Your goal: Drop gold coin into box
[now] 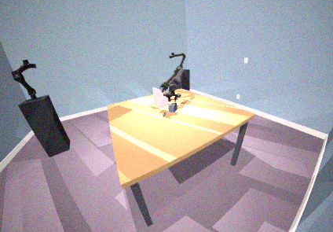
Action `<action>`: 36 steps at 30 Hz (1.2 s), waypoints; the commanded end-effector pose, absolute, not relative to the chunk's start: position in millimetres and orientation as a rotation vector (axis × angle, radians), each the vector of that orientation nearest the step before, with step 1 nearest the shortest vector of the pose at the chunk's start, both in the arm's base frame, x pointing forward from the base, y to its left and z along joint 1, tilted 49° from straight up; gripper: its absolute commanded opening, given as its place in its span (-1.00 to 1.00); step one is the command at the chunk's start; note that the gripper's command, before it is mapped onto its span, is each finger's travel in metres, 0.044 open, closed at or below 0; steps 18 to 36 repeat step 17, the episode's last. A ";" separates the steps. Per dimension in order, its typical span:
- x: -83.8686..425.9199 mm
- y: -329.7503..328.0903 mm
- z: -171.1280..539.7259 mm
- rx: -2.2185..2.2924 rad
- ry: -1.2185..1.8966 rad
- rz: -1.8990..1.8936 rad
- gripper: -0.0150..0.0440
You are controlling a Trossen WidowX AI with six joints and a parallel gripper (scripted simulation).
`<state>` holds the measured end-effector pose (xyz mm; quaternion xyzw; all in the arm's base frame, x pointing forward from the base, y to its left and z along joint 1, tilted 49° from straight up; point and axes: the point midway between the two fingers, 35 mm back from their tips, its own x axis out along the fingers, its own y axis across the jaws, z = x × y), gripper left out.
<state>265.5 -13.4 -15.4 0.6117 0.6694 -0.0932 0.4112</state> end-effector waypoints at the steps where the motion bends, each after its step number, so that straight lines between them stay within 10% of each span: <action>1: 267.4 -20.4 -9.4 1.531 1.671 -0.232 0.77; 4: 262.9 -38.3 7.3 1.537 1.678 -0.232 1.00; 36: 260.1 -46.4 15.8 1.541 1.681 -0.231 1.00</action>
